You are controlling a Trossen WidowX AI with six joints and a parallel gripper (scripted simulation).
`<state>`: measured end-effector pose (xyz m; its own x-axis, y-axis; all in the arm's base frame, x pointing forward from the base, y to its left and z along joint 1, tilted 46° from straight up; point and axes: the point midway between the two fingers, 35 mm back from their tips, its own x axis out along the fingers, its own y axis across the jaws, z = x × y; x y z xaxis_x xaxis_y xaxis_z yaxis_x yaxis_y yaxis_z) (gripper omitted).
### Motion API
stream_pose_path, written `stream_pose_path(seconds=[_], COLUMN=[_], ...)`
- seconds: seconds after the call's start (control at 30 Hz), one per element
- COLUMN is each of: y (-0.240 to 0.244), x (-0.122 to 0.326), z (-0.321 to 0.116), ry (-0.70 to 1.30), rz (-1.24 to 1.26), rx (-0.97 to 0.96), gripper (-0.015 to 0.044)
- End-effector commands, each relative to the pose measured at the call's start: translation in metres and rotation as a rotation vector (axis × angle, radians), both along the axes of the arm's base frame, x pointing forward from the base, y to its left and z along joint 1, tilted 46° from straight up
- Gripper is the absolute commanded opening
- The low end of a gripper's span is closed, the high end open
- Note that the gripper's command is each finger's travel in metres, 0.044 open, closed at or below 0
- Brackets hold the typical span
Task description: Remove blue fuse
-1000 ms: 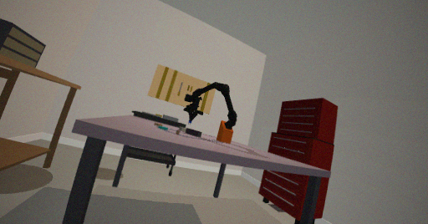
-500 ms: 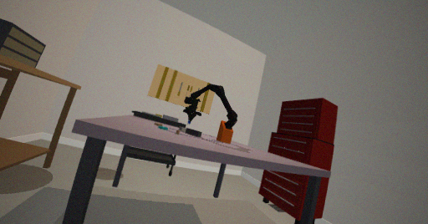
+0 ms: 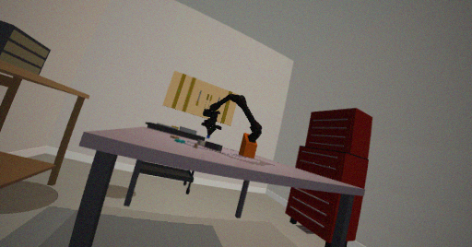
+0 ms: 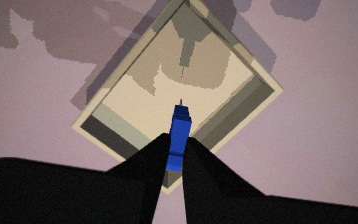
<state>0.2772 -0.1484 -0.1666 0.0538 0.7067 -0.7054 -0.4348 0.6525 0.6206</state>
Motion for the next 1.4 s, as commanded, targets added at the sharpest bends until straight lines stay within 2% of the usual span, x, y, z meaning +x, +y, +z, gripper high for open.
stream_pose_path(seconds=[0.0,0.43,0.87,1.0,1.37], y=[0.005,0.019,0.014,-0.010,-0.009], x=[0.000,0.001,0.001,-0.001,-0.001], z=[-0.004,-0.018,-0.013,0.010,0.010], ry=[0.001,0.001,0.000,0.001,0.002], rz=[-0.007,-0.007,0.000,-0.007,-0.012], rx=[0.005,0.006,0.002,0.004,0.008], gripper=[0.0000,0.0000,0.0330,0.0330,0.0330])
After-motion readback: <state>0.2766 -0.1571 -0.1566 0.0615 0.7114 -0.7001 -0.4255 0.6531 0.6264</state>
